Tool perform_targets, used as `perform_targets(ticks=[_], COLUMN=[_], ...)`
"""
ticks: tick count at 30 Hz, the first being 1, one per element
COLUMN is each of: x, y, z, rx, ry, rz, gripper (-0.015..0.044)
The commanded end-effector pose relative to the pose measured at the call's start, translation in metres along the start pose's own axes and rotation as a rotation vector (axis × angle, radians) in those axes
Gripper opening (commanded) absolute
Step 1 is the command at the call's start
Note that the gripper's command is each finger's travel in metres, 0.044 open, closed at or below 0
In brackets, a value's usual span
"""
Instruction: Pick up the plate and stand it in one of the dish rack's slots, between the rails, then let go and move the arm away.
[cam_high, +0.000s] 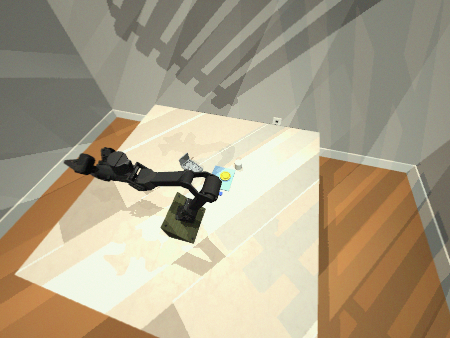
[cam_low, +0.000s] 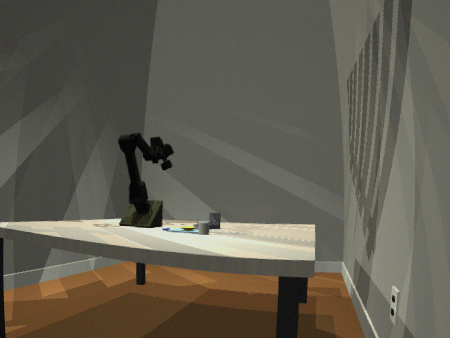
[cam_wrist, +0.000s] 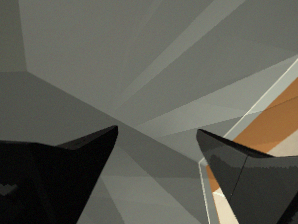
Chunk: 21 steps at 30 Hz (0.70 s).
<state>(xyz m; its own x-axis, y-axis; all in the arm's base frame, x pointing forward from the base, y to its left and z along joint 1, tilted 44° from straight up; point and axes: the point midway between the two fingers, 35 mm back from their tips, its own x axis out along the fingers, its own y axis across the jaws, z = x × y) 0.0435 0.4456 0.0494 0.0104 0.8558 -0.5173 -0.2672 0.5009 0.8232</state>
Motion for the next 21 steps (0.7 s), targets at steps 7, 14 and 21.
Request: perform_targets(ticks=[7,14,21], x=[-0.029,-0.066,-0.119], y=[-0.06,-0.107,-0.156], z=[0.112,0.171,0.217], rx=[-0.015,-0.015,-0.001], ry=[-0.242,-0.354,-0.426], rz=[-0.271,-0.485,-0.715], gripper=[0.04,0.04,0.04])
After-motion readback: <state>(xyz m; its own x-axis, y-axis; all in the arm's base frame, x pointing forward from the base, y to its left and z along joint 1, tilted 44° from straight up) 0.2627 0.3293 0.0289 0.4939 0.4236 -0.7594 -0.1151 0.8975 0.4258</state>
